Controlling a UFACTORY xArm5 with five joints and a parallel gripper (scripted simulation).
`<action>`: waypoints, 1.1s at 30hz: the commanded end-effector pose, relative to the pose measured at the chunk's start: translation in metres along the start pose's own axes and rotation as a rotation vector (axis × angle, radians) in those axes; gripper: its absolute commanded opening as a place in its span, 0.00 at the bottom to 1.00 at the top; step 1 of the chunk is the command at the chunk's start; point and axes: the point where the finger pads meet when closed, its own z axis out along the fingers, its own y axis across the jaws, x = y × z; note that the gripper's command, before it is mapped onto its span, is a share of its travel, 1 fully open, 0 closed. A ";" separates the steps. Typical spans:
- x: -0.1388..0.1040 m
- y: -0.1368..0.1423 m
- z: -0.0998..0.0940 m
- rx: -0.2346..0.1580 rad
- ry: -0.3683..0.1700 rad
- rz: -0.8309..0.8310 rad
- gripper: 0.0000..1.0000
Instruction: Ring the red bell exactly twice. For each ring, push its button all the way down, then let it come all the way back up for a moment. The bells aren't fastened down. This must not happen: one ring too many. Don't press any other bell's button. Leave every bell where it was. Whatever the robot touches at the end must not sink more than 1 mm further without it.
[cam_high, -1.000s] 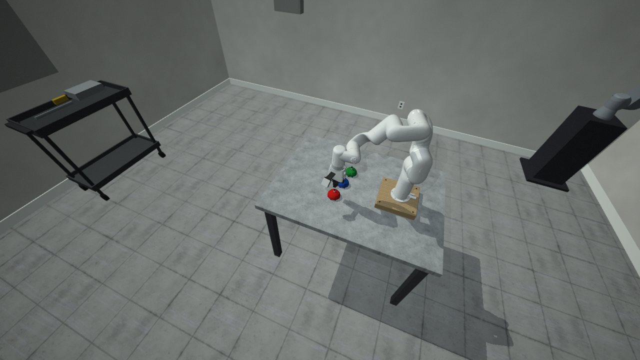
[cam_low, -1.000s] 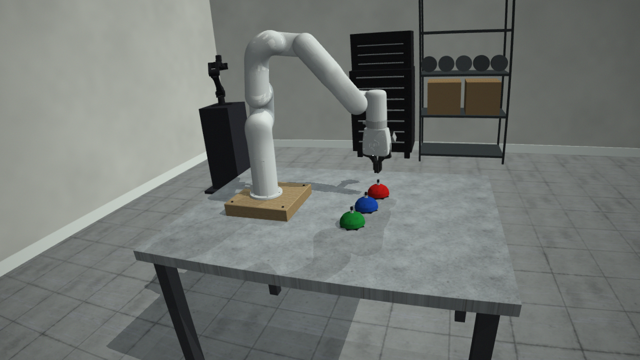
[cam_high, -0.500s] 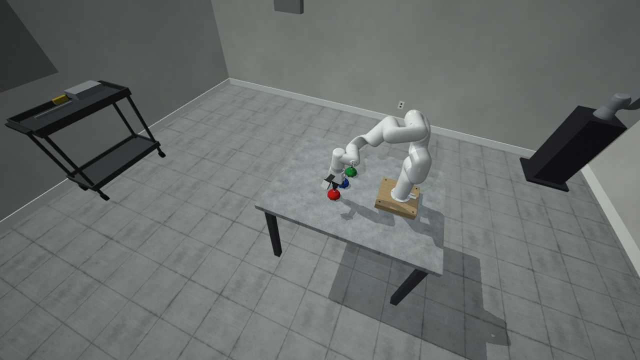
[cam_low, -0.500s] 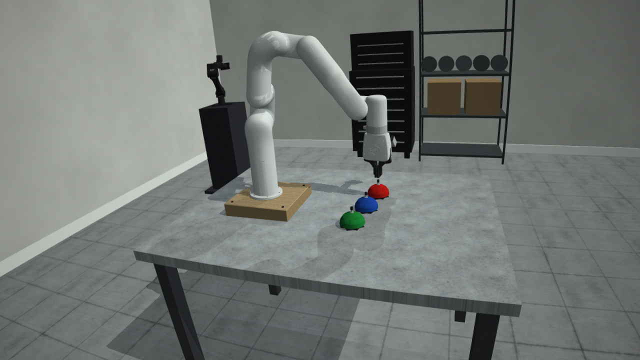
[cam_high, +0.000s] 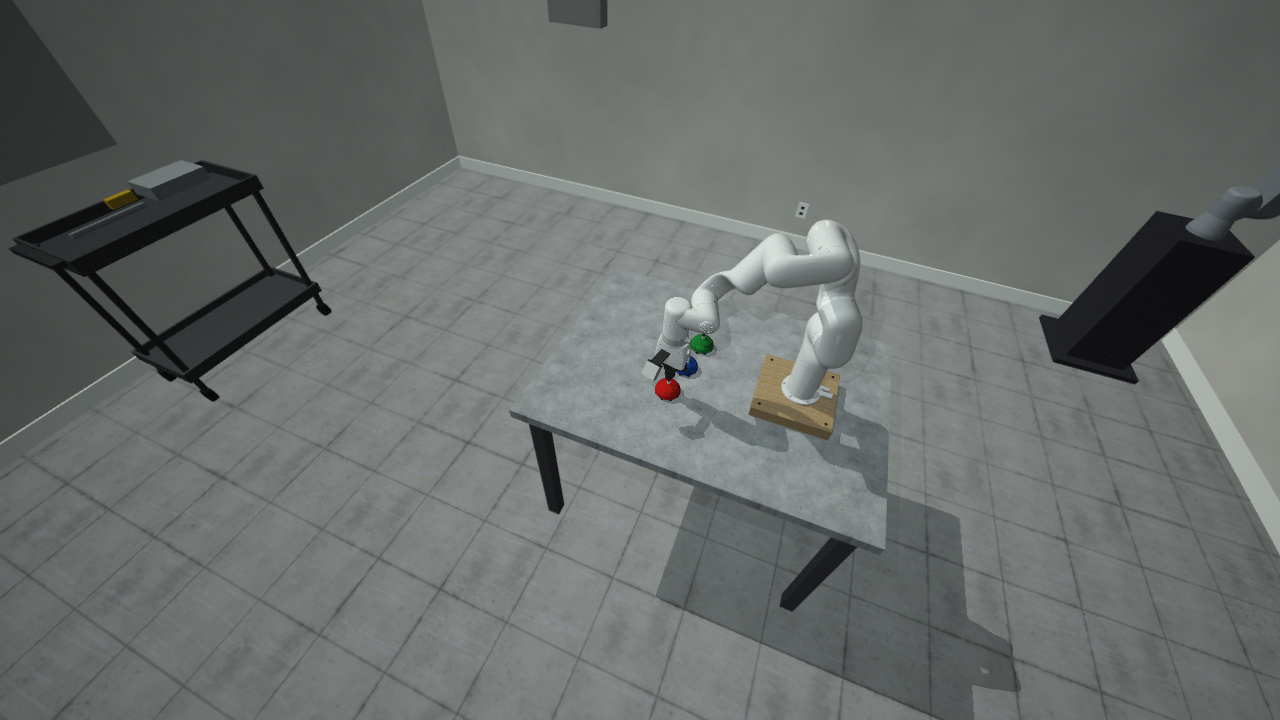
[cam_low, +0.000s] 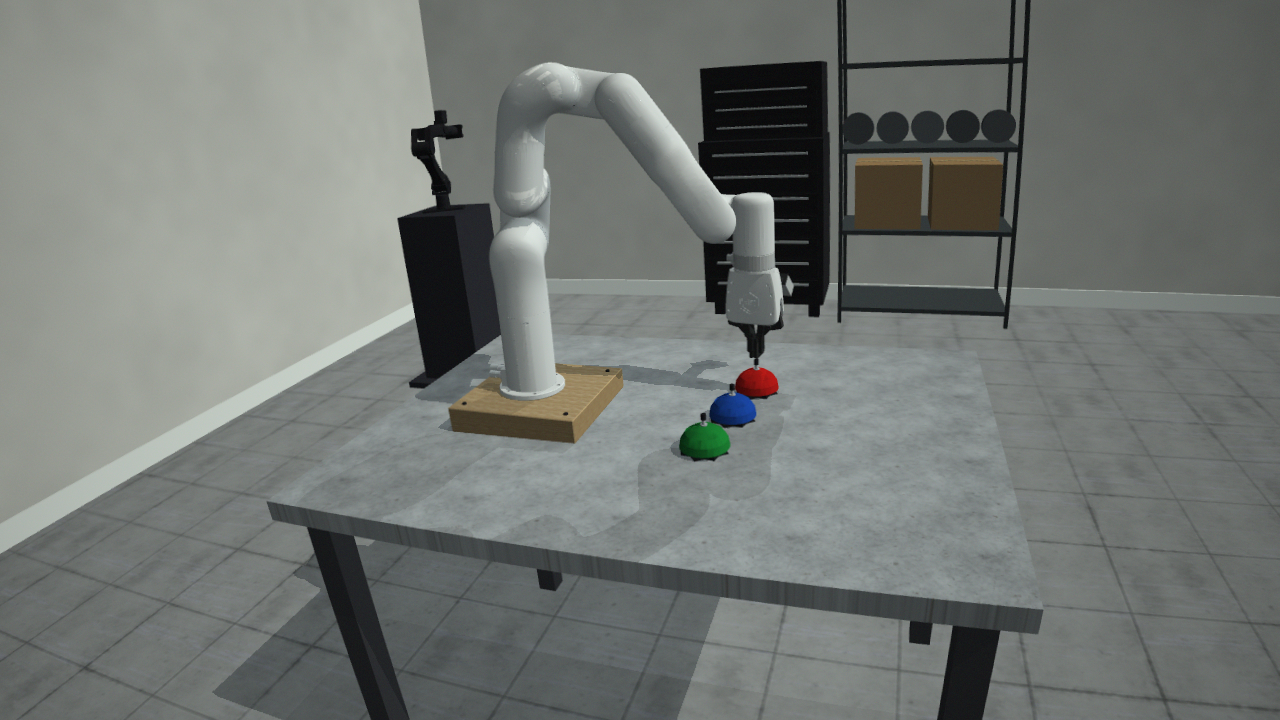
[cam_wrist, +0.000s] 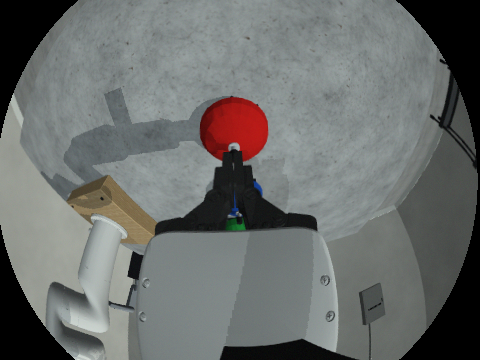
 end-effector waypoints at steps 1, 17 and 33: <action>0.001 0.001 -0.001 -0.003 0.002 0.000 0.00; 0.001 0.001 0.004 -0.003 0.002 0.000 0.00; 0.001 0.001 0.008 -0.003 0.002 0.000 0.00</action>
